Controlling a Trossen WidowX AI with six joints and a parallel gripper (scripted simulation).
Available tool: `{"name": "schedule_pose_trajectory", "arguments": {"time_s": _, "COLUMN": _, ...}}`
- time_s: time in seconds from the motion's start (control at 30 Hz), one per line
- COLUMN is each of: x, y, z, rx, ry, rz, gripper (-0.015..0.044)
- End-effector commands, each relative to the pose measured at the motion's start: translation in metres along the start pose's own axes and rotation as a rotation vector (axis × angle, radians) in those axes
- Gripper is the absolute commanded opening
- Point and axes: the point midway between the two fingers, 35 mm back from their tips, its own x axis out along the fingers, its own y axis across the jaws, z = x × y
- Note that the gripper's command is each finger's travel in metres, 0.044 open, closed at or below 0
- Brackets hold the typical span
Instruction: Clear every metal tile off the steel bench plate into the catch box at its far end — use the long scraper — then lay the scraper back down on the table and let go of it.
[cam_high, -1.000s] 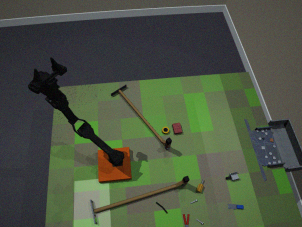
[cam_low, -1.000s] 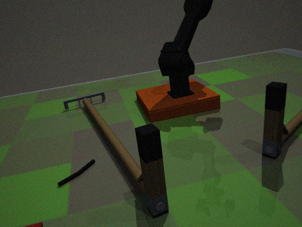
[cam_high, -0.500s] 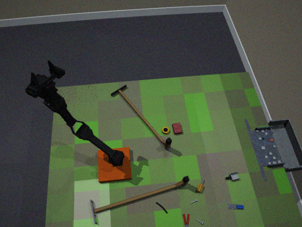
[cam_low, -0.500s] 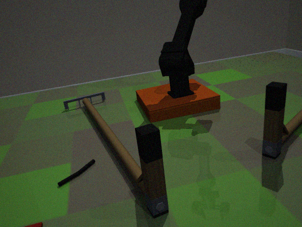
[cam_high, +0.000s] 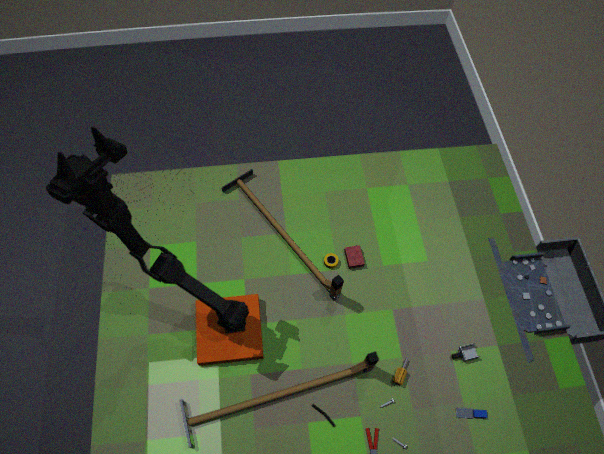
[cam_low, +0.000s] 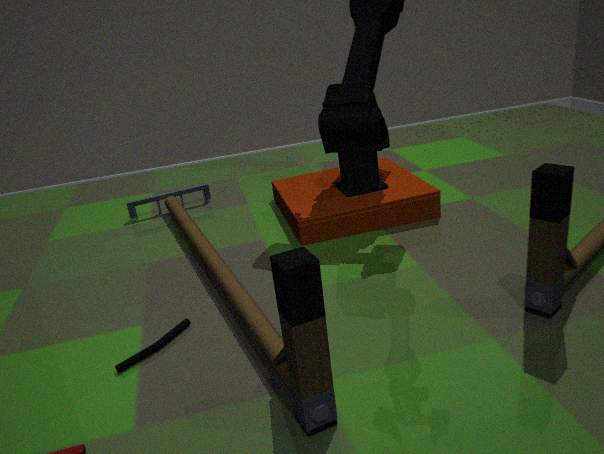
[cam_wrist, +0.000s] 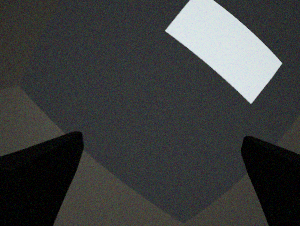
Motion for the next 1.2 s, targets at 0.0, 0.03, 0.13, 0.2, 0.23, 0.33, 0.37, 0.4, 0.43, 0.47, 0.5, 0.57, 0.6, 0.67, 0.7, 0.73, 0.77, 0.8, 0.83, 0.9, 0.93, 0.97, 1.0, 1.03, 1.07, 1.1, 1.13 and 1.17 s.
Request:
{"name": "schedule_pose_trajectory", "arguments": {"time_s": 0.0, "x": 0.002, "y": -0.007, "z": -0.005, "rx": -0.001, "ry": 0.000, "rz": -0.007, "gripper": 0.0440}}
{"name": "schedule_pose_trajectory", "arguments": {"time_s": 0.03, "x": 0.002, "y": -0.008, "z": -0.006, "rx": -0.001, "ry": 0.000, "rz": -0.008, "gripper": 0.0440}}
{"name": "schedule_pose_trajectory", "arguments": {"time_s": 0.13, "x": 0.003, "y": -0.012, "z": -0.009, "rx": 0.001, "ry": 0.000, "rz": -0.010, "gripper": 0.0440}}
{"name": "schedule_pose_trajectory", "arguments": {"time_s": 0.2, "x": 0.004, "y": -0.015, "z": -0.011, "rx": 0.002, "ry": 0.000, "rz": -0.012, "gripper": 0.0440}}
{"name": "schedule_pose_trajectory", "arguments": {"time_s": 0.23, "x": 0.004, "y": -0.016, "z": -0.012, "rx": 0.002, "ry": 0.000, "rz": -0.013, "gripper": 0.0440}}
{"name": "schedule_pose_trajectory", "arguments": {"time_s": 0.33, "x": 0.005, "y": -0.020, "z": -0.015, "rx": 0.004, "ry": 0.000, "rz": -0.015, "gripper": 0.0440}}
{"name": "schedule_pose_trajectory", "arguments": {"time_s": 0.37, "x": 0.006, "y": -0.021, "z": -0.016, "rx": 0.004, "ry": 0.000, "rz": -0.016, "gripper": 0.0440}}
{"name": "schedule_pose_trajectory", "arguments": {"time_s": 0.4, "x": 0.006, "y": -0.023, "z": -0.017, "rx": 0.005, "ry": 0.001, "rz": -0.017, "gripper": 0.0440}}
{"name": "schedule_pose_trajectory", "arguments": {"time_s": 0.43, "x": 0.006, "y": -0.024, "z": -0.018, "rx": 0.005, "ry": 0.001, "rz": -0.017, "gripper": 0.0440}}
{"name": "schedule_pose_trajectory", "arguments": {"time_s": 0.47, "x": 0.007, "y": -0.025, "z": -0.019, "rx": 0.006, "ry": 0.001, "rz": -0.018, "gripper": 0.0440}}
{"name": "schedule_pose_trajectory", "arguments": {"time_s": 0.5, "x": 0.007, "y": -0.026, "z": -0.020, "rx": 0.006, "ry": 0.001, "rz": -0.019, "gripper": 0.0440}}
{"name": "schedule_pose_trajectory", "arguments": {"time_s": 0.57, "x": 0.008, "y": -0.029, "z": -0.022, "rx": 0.007, "ry": 0.001, "rz": -0.020, "gripper": 0.0440}}
{"name": "schedule_pose_trajectory", "arguments": {"time_s": 0.6, "x": 0.008, "y": -0.030, "z": -0.023, "rx": 0.007, "ry": 0.001, "rz": -0.021, "gripper": 0.0440}}
{"name": "schedule_pose_trajectory", "arguments": {"time_s": 0.67, "x": 0.008, "y": -0.032, "z": -0.026, "rx": 0.008, "ry": 0.001, "rz": -0.023, "gripper": 0.0440}}
{"name": "schedule_pose_trajectory", "arguments": {"time_s": 0.7, "x": 0.009, "y": -0.034, "z": -0.027, "rx": 0.009, "ry": 0.001, "rz": -0.023, "gripper": 0.0440}}
{"name": "schedule_pose_trajectory", "arguments": {"time_s": 0.73, "x": 0.009, "y": -0.035, "z": -0.028, "rx": 0.009, "ry": 0.002, "rz": -0.024, "gripper": 0.0440}}
{"name": "schedule_pose_trajectory", "arguments": {"time_s": 0.77, "x": 0.009, "y": -0.036, "z": -0.029, "rx": 0.010, "ry": 0.002, "rz": -0.025, "gripper": 0.0440}}
{"name": "schedule_pose_trajectory", "arguments": {"time_s": 0.8, "x": 0.010, "y": -0.037, "z": -0.030, "rx": 0.010, "ry": 0.002, "rz": -0.026, "gripper": 0.0440}}
{"name": "schedule_pose_trajectory", "arguments": {"time_s": 0.83, "x": 0.010, "y": -0.038, "z": -0.031, "rx": 0.011, "ry": 0.002, "rz": -0.026, "gripper": 0.0440}}
{"name": "schedule_pose_trajectory", "arguments": {"time_s": 0.9, "x": 0.011, "y": -0.041, "z": -0.033, "rx": 0.012, "ry": 0.002, "rz": -0.028, "gripper": 0.0440}}
{"name": "schedule_pose_trajectory", "arguments": {"time_s": 0.93, "x": 0.011, "y": -0.042, "z": -0.035, "rx": 0.012, "ry": 0.002, "rz": -0.028, "gripper": 0.0440}}
{"name": "schedule_pose_trajectory", "arguments": {"time_s": 0.97, "x": 0.011, "y": -0.043, "z": -0.036, "rx": 0.013, "ry": 0.003, "rz": -0.029, "gripper": 0.0440}}
{"name": "schedule_pose_trajectory", "arguments": {"time_s": 1.0, "x": 0.012, "y": -0.044, "z": -0.037, "rx": 0.013, "ry": 0.003, "rz": -0.030, "gripper": 0.0440}}
{"name": "schedule_pose_trajectory", "arguments": {"time_s": 1.03, "x": 0.012, "y": -0.045, "z": -0.038, "rx": 0.014, "ry": 0.003, "rz": -0.031, "gripper": 0.0440}}
{"name": "schedule_pose_trajectory", "arguments": {"time_s": 1.07, "x": 0.012, "y": -0.046, "z": -0.039, "rx": 0.014, "ry": 0.003, "rz": -0.031, "gripper": 0.0440}}
{"name": "schedule_pose_trajectory", "arguments": {"time_s": 1.1, "x": 0.013, "y": -0.047, "z": -0.040, "rx": 0.015, "ry": 0.003, "rz": -0.032, "gripper": 0.0440}}
{"name": "schedule_pose_trajectory", "arguments": {"time_s": 1.13, "x": 0.013, "y": -0.048, "z": -0.042, "rx": 0.015, "ry": 0.003, "rz": -0.033, "gripper": 0.0440}}
{"name": "schedule_pose_trajectory", "arguments": {"time_s": 1.17, "x": 0.013, "y": -0.049, "z": -0.043, "rx": 0.016, "ry": 0.004, "rz": -0.033, "gripper": 0.0440}}
